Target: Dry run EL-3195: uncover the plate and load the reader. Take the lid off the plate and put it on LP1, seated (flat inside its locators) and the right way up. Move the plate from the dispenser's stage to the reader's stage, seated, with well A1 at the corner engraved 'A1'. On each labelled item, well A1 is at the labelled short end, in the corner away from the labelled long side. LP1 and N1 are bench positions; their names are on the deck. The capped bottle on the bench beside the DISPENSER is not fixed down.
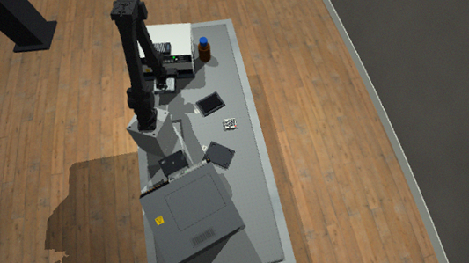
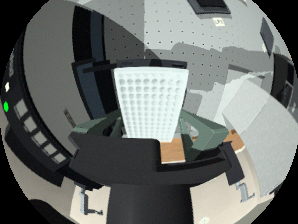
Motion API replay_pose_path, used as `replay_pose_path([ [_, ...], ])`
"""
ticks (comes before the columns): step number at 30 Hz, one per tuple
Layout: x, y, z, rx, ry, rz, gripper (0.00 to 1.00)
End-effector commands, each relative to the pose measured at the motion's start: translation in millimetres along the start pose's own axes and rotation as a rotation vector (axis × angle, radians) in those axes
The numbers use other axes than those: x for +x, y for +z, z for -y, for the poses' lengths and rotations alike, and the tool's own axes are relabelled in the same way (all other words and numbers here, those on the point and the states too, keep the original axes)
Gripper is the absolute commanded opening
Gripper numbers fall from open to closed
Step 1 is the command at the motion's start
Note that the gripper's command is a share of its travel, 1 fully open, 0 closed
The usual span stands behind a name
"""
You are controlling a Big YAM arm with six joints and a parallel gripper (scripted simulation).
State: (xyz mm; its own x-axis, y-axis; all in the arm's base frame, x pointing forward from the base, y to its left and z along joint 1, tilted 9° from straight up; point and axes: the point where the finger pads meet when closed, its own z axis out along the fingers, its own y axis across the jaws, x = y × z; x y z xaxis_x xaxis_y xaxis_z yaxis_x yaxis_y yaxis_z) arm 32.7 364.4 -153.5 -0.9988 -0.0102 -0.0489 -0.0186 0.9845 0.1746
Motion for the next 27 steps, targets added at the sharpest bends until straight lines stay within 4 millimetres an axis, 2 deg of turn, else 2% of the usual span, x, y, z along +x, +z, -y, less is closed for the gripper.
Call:
replay_pose_path([
  [1, 2, 2, 3, 0.005, 0.005, -0.003, 0.86],
  [5, 2, -3, 1, 0.003, 0.005, -0.002, 0.86],
  [13, 0, -12, -17, -0.042, 0.006, 0.002, 0.86],
  [20, 2, -8, 3, 0.008, 0.005, -0.002, 0.86],
  [27, 2, -4, -3, -0.004, 0.005, -0.001, 0.86],
])
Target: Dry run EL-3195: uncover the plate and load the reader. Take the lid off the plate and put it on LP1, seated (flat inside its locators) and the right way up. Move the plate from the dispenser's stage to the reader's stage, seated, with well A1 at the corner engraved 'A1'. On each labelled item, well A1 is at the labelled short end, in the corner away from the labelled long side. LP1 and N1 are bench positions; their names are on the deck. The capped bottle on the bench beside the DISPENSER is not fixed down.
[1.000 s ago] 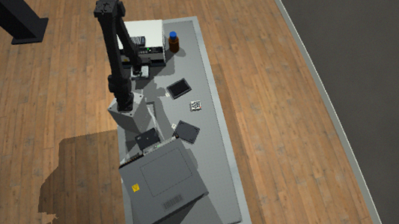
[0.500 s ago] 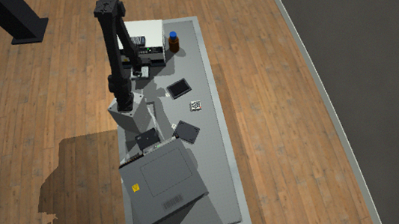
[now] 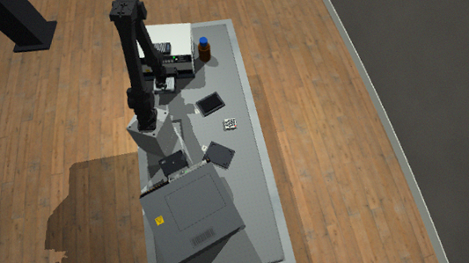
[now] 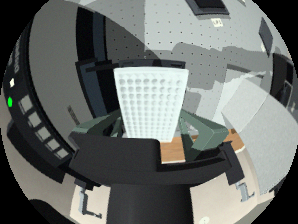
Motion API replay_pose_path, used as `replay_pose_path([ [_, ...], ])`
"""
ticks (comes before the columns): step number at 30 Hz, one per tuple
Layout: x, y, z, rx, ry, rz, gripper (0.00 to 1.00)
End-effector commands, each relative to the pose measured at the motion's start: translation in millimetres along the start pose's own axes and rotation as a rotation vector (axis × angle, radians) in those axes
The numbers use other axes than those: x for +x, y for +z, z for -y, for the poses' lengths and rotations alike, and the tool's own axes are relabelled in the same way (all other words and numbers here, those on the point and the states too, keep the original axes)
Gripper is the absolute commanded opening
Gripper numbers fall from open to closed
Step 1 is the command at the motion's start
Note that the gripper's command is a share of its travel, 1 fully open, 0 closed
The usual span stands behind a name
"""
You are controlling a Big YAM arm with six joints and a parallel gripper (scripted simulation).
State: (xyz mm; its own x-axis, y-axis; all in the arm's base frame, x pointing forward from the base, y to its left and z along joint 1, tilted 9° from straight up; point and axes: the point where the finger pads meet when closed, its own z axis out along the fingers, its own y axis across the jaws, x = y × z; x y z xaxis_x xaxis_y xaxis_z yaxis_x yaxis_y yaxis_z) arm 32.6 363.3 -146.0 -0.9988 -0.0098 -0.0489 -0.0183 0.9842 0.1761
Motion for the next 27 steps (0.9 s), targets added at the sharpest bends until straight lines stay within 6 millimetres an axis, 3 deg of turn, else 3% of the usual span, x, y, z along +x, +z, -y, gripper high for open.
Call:
replay_pose_path([
  [1, 2, 5, -2, 0.000, 0.004, -0.002, 0.86],
  [10, -26, -5, 2, 0.014, -0.031, 0.015, 0.86],
  [15, -25, -8, -2, 0.006, -0.053, 0.012, 0.86],
  [23, -48, -3, 16, 0.018, -0.040, 0.013, 0.86],
  [27, -57, -3, 16, 0.037, -0.071, 0.014, 0.86],
])
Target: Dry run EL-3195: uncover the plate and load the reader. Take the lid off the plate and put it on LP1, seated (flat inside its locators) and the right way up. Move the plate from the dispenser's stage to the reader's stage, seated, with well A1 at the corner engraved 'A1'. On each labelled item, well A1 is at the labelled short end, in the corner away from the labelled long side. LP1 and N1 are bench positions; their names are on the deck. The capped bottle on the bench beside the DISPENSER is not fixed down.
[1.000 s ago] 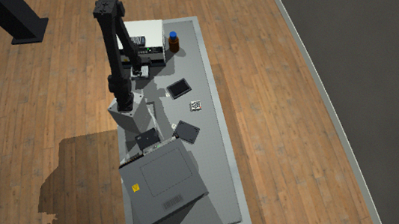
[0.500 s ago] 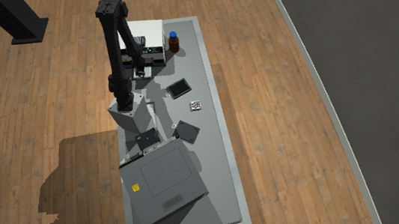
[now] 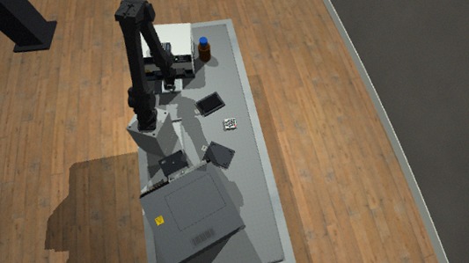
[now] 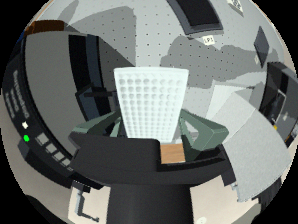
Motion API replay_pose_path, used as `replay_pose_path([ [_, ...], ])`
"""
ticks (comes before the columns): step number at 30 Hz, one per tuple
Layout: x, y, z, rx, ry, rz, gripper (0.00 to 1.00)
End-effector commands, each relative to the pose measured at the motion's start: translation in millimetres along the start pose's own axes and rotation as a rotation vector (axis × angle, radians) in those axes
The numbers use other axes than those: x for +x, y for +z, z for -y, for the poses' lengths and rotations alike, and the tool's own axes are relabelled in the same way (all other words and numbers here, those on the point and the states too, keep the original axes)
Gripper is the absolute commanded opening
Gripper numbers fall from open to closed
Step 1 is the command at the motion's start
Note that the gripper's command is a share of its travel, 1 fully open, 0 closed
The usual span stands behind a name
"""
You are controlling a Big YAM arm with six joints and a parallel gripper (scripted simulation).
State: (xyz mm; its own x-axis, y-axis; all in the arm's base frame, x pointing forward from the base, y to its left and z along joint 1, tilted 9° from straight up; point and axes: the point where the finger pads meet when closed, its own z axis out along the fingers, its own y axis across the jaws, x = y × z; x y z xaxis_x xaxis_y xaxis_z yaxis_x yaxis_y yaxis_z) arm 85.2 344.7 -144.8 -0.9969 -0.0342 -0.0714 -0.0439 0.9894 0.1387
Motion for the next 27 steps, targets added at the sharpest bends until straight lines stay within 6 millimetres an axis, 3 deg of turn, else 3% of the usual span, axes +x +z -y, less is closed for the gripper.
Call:
replay_pose_path([
  [1, -4, -1, -3, 0.000, -0.044, -0.004, 0.86],
  [14, -35, -10, 7, -0.010, -0.059, 0.006, 0.86],
  [23, -49, -6, 30, 0.018, -0.047, 0.002, 0.86],
  [27, -61, -9, 30, 0.001, -0.052, 0.011, 0.86],
])
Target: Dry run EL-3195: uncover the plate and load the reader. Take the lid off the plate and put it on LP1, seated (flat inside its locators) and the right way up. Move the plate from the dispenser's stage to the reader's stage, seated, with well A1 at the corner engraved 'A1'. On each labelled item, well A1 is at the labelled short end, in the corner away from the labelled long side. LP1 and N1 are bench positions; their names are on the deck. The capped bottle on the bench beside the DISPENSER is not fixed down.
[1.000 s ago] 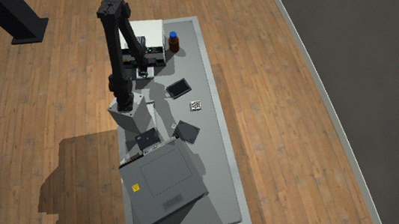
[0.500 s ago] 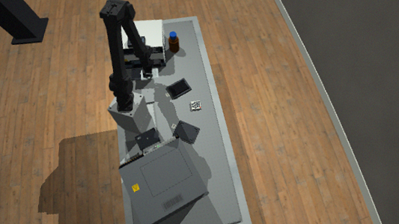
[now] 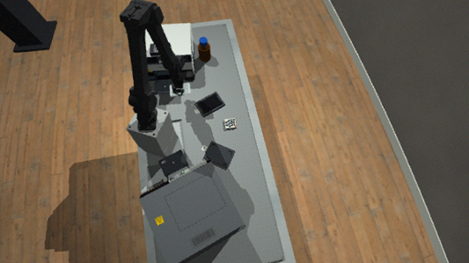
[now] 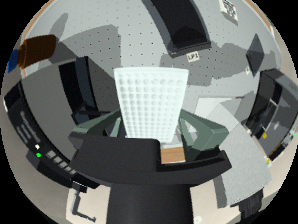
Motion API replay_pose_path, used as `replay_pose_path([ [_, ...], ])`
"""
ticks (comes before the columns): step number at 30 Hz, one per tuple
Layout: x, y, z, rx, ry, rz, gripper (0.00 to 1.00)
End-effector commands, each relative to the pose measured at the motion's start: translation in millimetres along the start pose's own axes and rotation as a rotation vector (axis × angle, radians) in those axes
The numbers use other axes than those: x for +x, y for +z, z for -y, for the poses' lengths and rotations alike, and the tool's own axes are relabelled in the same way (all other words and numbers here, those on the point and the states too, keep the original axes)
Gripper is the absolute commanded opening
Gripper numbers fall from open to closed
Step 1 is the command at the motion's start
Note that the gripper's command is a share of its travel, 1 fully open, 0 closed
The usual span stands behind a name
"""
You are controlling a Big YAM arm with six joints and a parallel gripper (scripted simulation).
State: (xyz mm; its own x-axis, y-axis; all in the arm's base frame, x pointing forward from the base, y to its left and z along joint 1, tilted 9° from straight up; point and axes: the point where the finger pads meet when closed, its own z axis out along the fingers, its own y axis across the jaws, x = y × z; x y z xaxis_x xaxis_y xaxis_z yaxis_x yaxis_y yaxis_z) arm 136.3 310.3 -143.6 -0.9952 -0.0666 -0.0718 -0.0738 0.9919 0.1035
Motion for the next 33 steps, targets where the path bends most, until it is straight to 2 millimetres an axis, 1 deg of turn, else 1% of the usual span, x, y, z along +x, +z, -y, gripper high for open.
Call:
replay_pose_path([
  [1, -15, -7, -5, -0.021, -0.037, 0.018, 0.86],
  [3, -18, -9, -7, -0.021, -0.053, 0.017, 0.86],
  [7, -26, -10, 4, -0.020, -0.049, 0.014, 0.86],
  [9, -26, -10, 4, -0.020, -0.049, 0.014, 0.86],
  [12, -26, -5, 19, 0.013, -0.052, 0.002, 0.86],
  [14, -30, -6, 26, 0.022, -0.054, 0.000, 0.86],
  [16, -36, -7, 27, 0.010, -0.052, 0.003, 0.86],
  [20, -51, -11, 23, -0.006, -0.071, 0.017, 0.86],
  [23, -53, -12, 29, -0.002, -0.082, 0.011, 0.86],
  [24, -54, -12, 33, 0.002, -0.080, 0.009, 0.86],
  [26, -54, -12, 33, 0.002, -0.080, 0.009, 0.86],
  [28, -55, -12, 40, 0.005, -0.070, 0.012, 0.86],
  [33, -69, -13, 51, 0.008, -0.068, 0.015, 0.86],
])
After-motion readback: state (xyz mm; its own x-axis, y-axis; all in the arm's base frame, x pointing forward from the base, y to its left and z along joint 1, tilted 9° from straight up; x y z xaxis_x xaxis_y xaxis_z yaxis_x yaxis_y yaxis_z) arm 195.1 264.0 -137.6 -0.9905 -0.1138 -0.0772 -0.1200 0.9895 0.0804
